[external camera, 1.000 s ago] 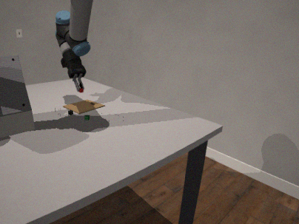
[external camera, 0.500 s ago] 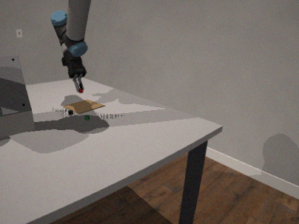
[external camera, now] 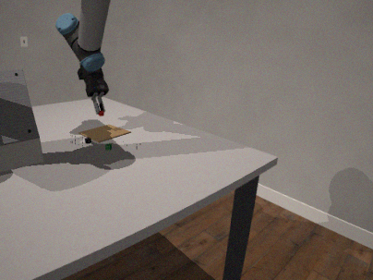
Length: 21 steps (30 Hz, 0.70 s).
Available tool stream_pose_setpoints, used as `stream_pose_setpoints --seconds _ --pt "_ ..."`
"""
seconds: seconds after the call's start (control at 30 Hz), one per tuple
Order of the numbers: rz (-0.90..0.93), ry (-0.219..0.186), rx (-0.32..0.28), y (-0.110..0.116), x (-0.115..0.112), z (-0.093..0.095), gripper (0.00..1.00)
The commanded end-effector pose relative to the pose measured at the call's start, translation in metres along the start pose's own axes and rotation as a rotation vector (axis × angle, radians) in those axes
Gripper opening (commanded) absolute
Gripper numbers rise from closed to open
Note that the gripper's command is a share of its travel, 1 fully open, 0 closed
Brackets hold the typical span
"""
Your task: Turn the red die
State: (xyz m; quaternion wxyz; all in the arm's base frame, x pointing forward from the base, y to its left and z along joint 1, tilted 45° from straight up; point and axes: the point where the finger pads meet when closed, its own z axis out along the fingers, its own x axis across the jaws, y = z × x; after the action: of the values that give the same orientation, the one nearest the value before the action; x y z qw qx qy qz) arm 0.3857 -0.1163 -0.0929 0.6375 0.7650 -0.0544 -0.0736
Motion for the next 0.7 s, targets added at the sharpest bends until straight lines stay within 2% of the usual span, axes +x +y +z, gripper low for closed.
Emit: stream_pose_setpoints --seconds 0.0,0.67 --pt "-0.001 0.013 0.028 0.0011 0.0007 -0.0005 0.34" --pt "-0.004 0.038 0.078 0.0076 0.0024 -0.0023 0.34"
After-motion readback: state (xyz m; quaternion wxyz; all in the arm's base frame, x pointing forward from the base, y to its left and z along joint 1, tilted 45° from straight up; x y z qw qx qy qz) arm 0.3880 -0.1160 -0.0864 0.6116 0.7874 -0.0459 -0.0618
